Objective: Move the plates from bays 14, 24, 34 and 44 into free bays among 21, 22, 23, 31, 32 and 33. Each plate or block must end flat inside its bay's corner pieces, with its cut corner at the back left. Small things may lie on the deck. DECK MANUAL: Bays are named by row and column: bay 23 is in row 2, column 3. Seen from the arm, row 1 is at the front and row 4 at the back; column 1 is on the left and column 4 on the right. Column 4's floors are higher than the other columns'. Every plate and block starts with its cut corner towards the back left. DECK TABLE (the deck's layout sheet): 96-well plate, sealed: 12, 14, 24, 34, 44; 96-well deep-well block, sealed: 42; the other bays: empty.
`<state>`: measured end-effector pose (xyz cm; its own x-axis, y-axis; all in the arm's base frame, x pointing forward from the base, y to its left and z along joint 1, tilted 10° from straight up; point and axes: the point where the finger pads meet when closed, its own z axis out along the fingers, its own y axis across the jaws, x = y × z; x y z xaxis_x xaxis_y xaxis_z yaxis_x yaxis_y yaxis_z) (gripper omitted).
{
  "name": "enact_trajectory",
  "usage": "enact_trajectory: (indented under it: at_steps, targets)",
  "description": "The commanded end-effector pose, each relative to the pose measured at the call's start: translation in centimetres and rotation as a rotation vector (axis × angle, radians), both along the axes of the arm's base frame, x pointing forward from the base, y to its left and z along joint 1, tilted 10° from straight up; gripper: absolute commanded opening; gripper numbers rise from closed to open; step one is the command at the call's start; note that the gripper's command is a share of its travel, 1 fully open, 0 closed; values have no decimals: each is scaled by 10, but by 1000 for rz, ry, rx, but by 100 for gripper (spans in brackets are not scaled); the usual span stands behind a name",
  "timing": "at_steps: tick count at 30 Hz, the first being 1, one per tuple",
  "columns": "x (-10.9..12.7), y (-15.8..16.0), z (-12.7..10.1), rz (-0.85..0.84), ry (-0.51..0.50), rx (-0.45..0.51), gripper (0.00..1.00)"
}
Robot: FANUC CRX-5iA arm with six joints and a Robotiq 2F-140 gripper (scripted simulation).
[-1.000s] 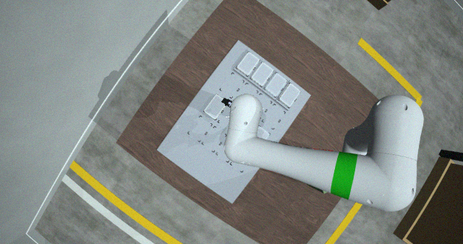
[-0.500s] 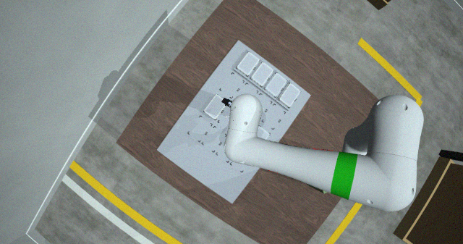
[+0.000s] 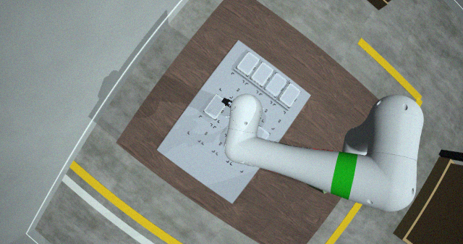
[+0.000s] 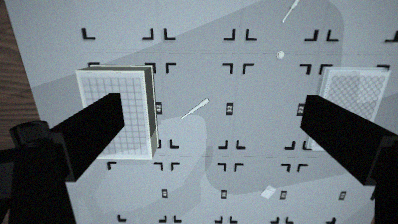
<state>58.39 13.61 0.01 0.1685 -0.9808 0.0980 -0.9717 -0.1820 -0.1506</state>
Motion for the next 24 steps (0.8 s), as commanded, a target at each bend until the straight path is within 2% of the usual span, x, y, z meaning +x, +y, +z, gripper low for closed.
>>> enact_trajectory:
  at_steps: [1,10,24]
  targets:
    - [1,0,1,0,-2,0,100]
    - [1,0,1,0,-2,0,100]
    - [10,-55,6,0,-2,0,100]
